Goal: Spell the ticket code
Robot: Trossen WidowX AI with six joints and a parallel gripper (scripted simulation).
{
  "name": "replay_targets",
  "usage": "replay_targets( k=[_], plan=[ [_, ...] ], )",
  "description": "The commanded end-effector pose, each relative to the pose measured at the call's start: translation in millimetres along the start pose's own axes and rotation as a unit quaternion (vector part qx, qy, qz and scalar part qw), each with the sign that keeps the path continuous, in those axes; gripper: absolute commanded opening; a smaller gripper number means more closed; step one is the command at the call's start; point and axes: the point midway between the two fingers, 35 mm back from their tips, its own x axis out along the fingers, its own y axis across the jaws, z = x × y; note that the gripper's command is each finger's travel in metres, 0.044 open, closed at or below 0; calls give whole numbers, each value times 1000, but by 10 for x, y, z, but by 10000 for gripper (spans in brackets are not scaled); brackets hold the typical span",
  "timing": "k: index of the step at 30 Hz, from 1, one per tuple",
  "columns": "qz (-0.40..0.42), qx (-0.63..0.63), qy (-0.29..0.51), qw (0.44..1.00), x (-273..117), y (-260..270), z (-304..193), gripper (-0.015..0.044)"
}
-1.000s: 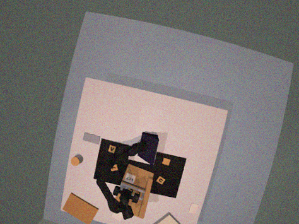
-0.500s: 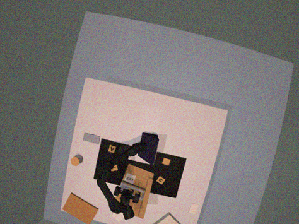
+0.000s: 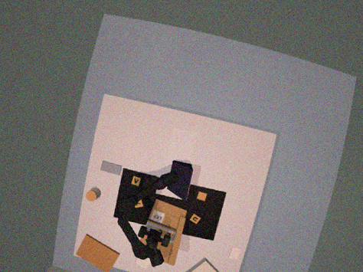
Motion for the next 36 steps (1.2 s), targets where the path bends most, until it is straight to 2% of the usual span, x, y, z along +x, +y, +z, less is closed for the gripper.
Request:
replay_targets(
  k=[1, 16, 18, 22, 27, 32, 33, 36],
  plan=[
    [2, 0, 0, 1000, -54, 4, -46, 0],
    [2, -1, 1, 1000, -192, 1, -165, 0],
    [8, -34, -9, 999, -245, 11, -160, 53],
    [38, -221, -58, 973, -590, 31, -247, 157],
    [53, -453, -135, 879, -1012, 31, -410, 289],
    [36, -653, -218, 725, -1393, -1, -618, 420],
    [29, -687, -235, 687, -1464, -12, -665, 440],
    [6, -758, -271, 593, -1619, -40, -776, 440]
  ],
)
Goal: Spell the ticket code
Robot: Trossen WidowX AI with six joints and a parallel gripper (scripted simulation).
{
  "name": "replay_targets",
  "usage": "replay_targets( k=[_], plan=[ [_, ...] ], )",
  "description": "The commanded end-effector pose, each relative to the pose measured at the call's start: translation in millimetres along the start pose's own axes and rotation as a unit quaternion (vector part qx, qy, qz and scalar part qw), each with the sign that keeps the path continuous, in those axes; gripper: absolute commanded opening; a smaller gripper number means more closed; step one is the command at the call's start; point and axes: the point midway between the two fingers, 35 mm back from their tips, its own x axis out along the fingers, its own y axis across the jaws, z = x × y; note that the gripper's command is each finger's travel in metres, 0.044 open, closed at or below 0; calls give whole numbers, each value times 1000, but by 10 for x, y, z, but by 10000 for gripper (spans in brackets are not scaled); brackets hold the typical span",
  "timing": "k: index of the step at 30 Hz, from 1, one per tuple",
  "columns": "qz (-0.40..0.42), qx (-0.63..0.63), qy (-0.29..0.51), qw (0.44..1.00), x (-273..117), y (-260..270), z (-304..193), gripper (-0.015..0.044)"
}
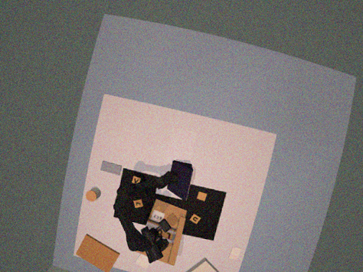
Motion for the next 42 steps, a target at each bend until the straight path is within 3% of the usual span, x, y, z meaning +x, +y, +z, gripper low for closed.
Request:
replay_targets(
  k=[1, 24, 26, 28, 35, 42],
  plan=[
    [-44, -366, -110, 923, -593, 228, -49, 440],
    [-44, -366, -110, 923, -593, 228, -49, 440],
    [-40, -353, -109, 928, -565, 202, -56, 387],
    [-28, -313, -108, 943, -480, 125, -80, 340],
    [38, -34, -72, 996, 124, -396, -394, 340],
    [68, 259, -12, 963, 736, -838, -993, 340]
  ],
)
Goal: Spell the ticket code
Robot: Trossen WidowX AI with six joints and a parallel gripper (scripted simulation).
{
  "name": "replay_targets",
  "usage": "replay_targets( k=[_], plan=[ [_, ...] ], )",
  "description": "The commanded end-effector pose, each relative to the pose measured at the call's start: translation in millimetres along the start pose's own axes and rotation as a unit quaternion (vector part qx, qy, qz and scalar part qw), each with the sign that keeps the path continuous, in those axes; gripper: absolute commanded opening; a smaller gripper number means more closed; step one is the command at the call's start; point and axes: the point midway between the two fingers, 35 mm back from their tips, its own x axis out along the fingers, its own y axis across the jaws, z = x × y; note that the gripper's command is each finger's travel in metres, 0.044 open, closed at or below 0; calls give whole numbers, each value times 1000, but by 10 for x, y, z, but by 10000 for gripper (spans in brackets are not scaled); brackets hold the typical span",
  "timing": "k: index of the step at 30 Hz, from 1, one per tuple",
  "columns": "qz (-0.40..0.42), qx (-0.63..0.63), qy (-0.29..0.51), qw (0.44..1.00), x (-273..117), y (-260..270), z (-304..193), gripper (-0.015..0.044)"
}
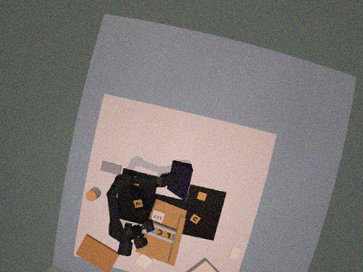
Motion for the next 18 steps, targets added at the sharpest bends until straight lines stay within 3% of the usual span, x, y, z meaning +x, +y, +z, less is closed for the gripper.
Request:
replay_targets(
  k=[1, 9, 13, 18],
  plan=[
    [1, 162, 22, 987, 247, -333, -317, 340],
    [-38, 424, 81, 901, 604, -659, -899, 340],
    [-57, 491, 98, 864, 677, -684, -1032, 340],
    [-123, 651, 119, 739, 803, -669, -1284, 340]
  ],
)
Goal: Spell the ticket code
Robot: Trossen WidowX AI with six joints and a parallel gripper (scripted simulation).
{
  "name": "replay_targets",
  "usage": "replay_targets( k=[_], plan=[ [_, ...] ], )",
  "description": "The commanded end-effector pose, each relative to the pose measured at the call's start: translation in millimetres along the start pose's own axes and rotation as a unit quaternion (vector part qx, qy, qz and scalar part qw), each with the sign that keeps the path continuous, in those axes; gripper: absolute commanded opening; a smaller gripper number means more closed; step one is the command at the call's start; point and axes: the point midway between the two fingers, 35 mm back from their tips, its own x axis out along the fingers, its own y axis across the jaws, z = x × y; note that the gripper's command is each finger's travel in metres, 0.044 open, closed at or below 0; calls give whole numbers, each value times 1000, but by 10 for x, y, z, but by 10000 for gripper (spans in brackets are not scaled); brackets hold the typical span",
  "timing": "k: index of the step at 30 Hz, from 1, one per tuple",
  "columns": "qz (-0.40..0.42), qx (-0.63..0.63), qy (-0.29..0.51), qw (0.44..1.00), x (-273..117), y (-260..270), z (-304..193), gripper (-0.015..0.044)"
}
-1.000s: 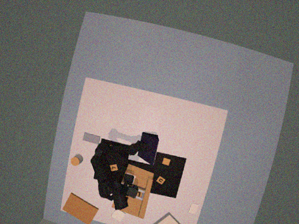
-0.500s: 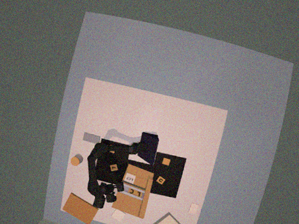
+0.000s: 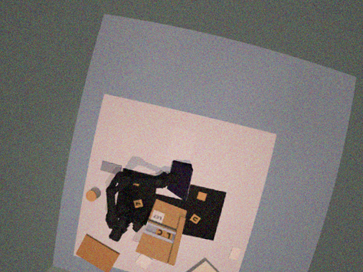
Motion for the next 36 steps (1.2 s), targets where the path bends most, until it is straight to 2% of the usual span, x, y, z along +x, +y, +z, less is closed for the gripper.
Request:
replay_targets(
  k=[1, 4, 7, 19, 27, 36],
  plan=[
    [-48, 154, 3, 987, 157, -152, -84, 340],
    [-95, 255, 11, 962, 294, -263, -214, 340],
    [-115, 295, 11, 948, 351, -292, -272, 340],
    [-115, 295, 11, 948, 353, -281, -273, 340],
    [-115, 295, 11, 948, 663, -335, -300, 340],
    [-115, 295, 10, 948, 675, -337, -303, 340]
  ],
)
